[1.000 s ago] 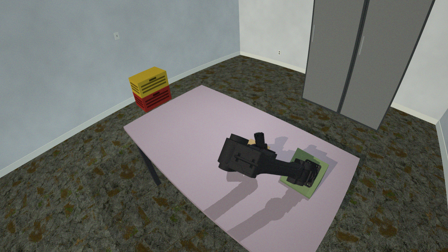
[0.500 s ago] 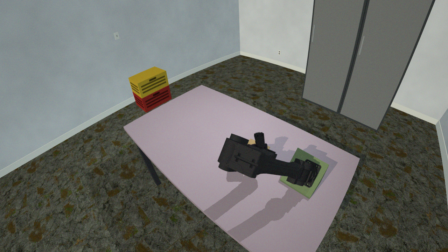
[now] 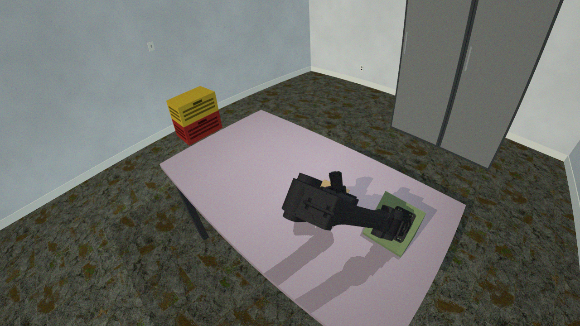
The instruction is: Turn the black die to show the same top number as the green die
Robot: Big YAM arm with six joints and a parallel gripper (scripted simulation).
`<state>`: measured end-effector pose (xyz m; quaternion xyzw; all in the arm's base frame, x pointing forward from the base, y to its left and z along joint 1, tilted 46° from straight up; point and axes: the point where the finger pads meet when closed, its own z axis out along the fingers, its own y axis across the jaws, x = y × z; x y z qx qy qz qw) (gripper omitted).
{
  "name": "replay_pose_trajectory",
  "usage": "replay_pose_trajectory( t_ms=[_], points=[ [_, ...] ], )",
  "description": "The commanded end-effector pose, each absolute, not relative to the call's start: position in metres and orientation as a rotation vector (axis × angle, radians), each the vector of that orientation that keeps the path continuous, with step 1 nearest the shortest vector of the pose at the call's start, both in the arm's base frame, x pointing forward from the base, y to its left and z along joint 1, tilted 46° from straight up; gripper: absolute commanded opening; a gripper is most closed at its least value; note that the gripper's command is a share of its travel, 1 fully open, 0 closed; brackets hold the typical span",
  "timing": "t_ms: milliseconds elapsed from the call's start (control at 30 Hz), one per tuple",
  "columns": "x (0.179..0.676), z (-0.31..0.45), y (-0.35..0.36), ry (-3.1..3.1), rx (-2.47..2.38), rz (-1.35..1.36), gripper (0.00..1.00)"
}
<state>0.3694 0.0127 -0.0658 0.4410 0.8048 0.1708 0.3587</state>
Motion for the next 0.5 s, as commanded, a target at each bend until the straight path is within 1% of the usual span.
replay_pose_trajectory(
  t_ms=[0, 200, 233, 300, 333, 400, 433, 467],
  points=[
    [0.3808, -0.0594, 0.0181, 2.048, 1.118, 0.465, 0.21],
    [0.3808, -0.0594, 0.0181, 2.048, 1.118, 0.465, 0.21],
    [0.3808, -0.0594, 0.0181, 2.048, 1.118, 0.465, 0.25],
    [0.3808, -0.0594, 0.0181, 2.048, 1.118, 0.465, 0.25],
    [0.3808, -0.0594, 0.0181, 2.048, 1.118, 0.465, 0.29],
    [0.3808, -0.0594, 0.0182, 2.048, 1.118, 0.465, 0.29],
    [0.3808, -0.0594, 0.0182, 2.048, 1.118, 0.465, 0.32],
    [0.3808, -0.0594, 0.0182, 2.048, 1.118, 0.465, 0.32]
  ],
)
